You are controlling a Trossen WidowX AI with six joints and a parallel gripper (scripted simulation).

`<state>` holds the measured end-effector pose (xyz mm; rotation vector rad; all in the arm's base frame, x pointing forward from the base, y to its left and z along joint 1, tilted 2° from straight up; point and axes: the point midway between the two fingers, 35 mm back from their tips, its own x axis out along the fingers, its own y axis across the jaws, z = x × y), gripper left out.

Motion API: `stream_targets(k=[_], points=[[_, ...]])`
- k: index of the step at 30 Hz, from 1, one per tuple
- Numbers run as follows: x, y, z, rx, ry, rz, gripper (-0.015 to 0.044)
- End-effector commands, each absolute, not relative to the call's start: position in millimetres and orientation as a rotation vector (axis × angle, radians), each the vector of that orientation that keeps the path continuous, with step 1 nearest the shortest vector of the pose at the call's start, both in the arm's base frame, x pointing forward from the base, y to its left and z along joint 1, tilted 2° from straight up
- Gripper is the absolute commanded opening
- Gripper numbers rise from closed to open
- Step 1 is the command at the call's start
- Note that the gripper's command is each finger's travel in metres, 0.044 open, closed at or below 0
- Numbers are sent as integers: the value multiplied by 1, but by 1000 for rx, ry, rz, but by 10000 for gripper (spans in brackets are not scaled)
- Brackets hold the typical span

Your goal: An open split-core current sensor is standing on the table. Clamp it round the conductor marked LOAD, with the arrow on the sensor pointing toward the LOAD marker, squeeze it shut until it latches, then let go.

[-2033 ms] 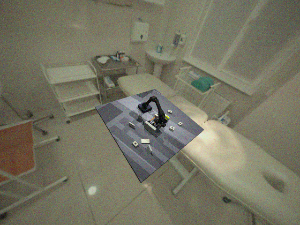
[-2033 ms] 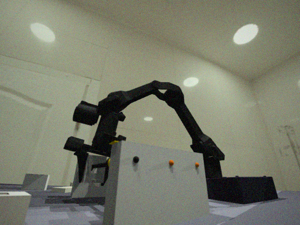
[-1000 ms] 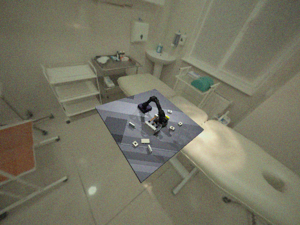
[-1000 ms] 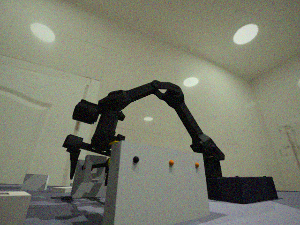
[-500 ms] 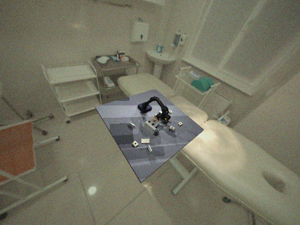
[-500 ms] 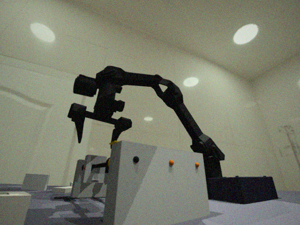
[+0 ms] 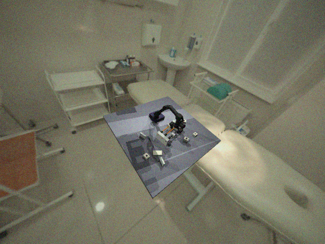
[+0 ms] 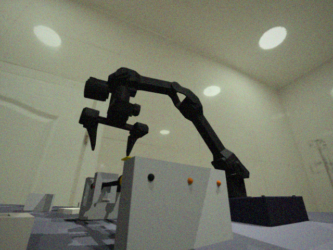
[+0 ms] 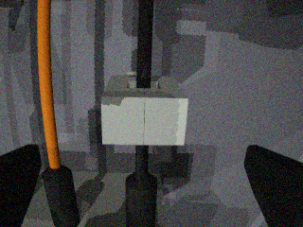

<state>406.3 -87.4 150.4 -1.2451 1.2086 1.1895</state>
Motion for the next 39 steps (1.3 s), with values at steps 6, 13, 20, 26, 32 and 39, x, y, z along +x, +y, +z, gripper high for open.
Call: stream_targets(k=[6,13,20,26,32,39], points=[[407,-88,154,-1250,1210,1179,440],[407,-88,154,-1250,1210,1179,440],[407,-88,154,-1250,1210,1179,440],[407,-88,154,-1250,1210,1179,440],[406,-80,151,-1202,1277,1071,440],[398,-45,149,-959,1441,473,440]])
